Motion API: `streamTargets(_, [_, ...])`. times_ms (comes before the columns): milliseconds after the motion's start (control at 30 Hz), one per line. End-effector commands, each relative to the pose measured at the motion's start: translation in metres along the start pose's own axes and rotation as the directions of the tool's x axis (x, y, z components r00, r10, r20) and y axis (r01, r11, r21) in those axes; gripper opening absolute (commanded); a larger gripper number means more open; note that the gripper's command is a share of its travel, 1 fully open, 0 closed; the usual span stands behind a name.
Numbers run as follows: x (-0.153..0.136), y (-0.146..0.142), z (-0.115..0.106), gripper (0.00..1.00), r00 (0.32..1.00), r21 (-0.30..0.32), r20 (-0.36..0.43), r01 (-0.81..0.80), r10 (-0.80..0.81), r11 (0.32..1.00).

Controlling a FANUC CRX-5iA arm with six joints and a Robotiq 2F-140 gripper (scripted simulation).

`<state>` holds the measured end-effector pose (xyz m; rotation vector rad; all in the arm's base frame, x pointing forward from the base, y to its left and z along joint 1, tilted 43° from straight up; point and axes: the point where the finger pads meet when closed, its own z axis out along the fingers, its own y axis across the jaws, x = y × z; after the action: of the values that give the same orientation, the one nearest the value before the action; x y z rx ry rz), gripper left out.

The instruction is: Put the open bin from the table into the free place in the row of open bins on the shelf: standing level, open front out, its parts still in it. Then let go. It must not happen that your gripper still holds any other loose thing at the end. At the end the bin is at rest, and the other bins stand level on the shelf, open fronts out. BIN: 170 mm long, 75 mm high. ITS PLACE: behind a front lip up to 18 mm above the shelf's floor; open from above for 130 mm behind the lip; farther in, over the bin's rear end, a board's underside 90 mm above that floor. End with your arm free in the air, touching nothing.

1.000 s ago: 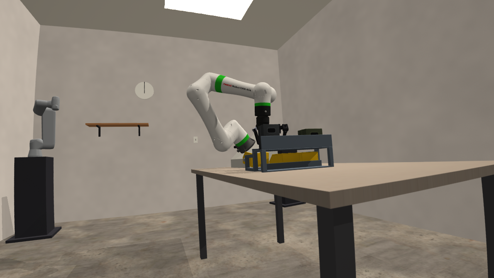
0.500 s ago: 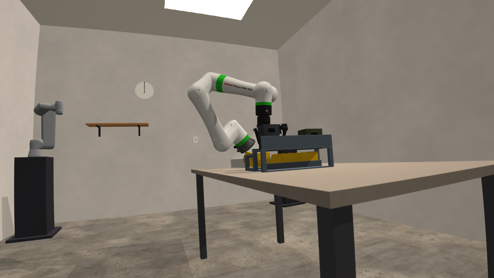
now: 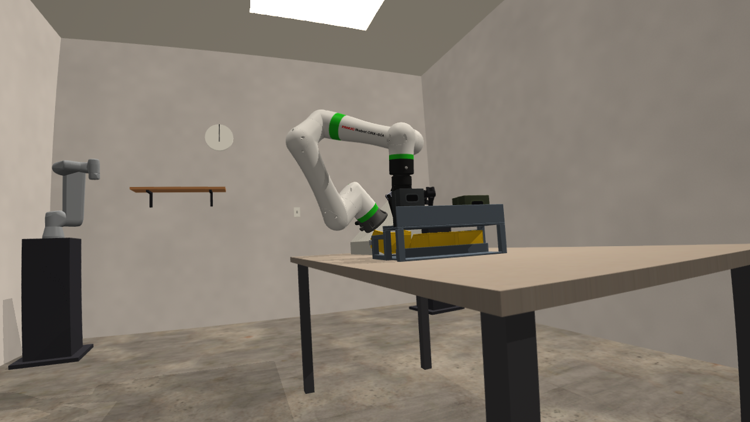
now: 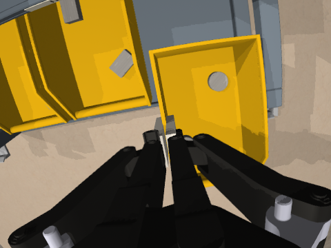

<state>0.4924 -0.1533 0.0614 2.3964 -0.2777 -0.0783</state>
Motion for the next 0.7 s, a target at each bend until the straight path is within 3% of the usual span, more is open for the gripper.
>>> streamTargets(0, [0.0024, -0.0001, -0.0005, 0.00, 1.000, 0.000, 0.000, 0.000, 0.000, 1.000])
streamTargets(667, [0.0121, -0.0001, -0.0017, 0.00, 1.000, 0.000, 0.000, 0.000, 0.000, 1.000])
